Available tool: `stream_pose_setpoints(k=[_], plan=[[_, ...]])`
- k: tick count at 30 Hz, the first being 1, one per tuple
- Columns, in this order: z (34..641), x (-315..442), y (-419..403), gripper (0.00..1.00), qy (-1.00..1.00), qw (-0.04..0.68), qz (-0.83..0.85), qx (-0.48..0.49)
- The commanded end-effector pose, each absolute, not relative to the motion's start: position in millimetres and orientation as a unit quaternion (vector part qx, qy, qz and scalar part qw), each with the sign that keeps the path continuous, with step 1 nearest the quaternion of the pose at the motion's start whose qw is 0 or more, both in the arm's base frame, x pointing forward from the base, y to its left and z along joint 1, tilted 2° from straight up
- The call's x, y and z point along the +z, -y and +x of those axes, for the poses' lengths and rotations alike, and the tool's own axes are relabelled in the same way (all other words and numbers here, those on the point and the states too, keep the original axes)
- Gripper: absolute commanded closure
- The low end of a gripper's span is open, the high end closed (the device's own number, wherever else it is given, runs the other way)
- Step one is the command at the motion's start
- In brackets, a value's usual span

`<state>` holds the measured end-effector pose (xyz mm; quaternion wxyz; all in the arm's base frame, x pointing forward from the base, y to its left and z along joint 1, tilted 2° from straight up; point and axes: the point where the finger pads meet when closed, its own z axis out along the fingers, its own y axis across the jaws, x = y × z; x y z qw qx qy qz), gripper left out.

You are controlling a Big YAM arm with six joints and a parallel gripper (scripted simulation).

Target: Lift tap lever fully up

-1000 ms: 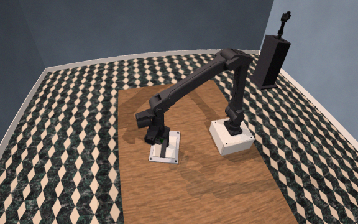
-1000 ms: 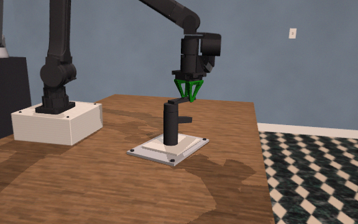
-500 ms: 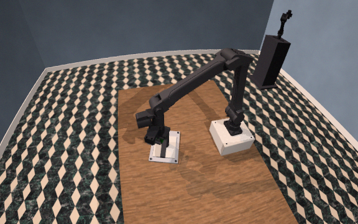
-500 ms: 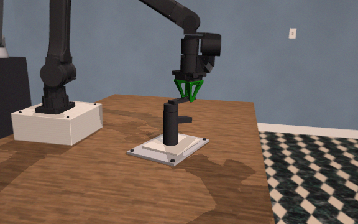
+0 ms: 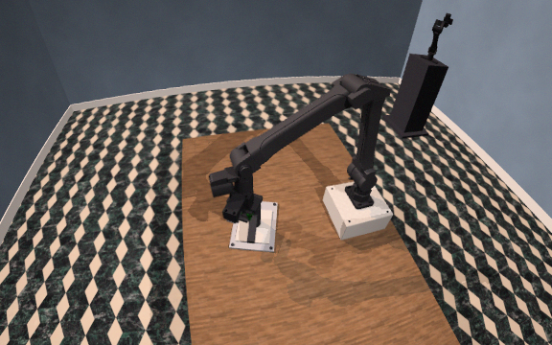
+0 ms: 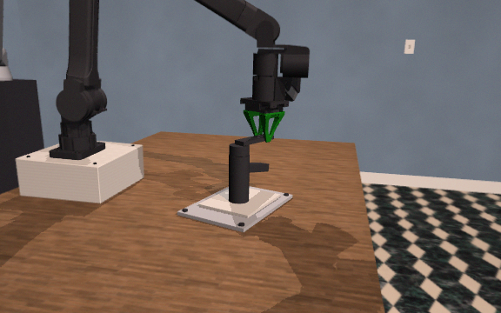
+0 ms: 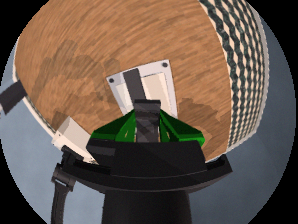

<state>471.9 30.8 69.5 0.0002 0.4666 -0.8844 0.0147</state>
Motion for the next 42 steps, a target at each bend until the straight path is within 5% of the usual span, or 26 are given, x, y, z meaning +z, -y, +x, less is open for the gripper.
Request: stream_pose_setpoints(k=[1, 42], plan=[[479.2, 133.5, -9.1, 1.0, 0.886, -0.028, 0.462, 0.035], [461.1, 133.6, 0.9, 1.0, 0.886, -0.015, 0.462, 0.029]])
